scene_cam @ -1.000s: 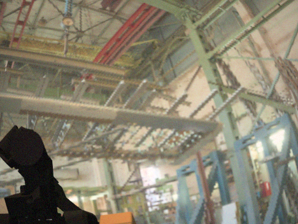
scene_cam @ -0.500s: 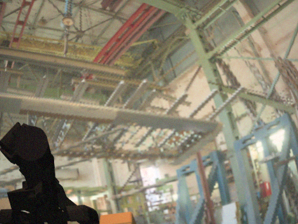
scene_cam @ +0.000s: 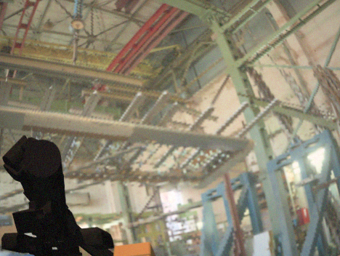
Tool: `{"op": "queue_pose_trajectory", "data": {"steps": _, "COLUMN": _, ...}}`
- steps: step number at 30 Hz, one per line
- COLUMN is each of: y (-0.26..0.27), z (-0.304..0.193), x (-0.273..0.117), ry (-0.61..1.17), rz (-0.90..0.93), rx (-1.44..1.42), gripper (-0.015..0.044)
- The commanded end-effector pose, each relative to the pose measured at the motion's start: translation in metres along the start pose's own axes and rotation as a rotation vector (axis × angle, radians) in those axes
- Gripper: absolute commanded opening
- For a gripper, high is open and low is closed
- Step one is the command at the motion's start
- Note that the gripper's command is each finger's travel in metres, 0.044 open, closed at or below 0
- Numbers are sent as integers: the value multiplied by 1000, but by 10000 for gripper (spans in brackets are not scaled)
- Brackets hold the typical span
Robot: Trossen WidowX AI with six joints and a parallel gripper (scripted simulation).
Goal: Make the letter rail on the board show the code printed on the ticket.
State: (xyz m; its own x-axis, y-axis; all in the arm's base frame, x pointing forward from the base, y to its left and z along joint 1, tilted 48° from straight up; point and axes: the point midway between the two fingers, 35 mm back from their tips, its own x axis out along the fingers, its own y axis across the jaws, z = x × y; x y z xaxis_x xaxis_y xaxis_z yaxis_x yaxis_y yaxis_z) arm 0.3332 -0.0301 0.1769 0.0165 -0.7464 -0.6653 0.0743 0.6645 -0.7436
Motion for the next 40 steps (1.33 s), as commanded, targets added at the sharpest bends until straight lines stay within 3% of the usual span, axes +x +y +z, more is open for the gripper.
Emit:
{"op": "queue_pose_trajectory", "data": {"steps": 1, "y": 4, "z": -2, "x": -7, "ry": -32, "rz": -6, "rx": 5, "gripper": 79}}
{"op": "queue_pose_trajectory", "data": {"steps": 15, "y": 49, "z": -72, "x": -112, "ry": -616, "rz": -8, "rx": -3, "gripper": 440}}
{"op": "queue_pose_trajectory", "data": {"steps": 18, "y": 52, "z": -82, "x": -121, "ry": -684, "rz": 4, "rx": -5, "gripper": 440}}
{"op": "queue_pose_trajectory", "data": {"steps": 40, "y": 52, "z": -82, "x": -121, "ry": -684, "rz": 4, "rx": -5, "gripper": 440}}
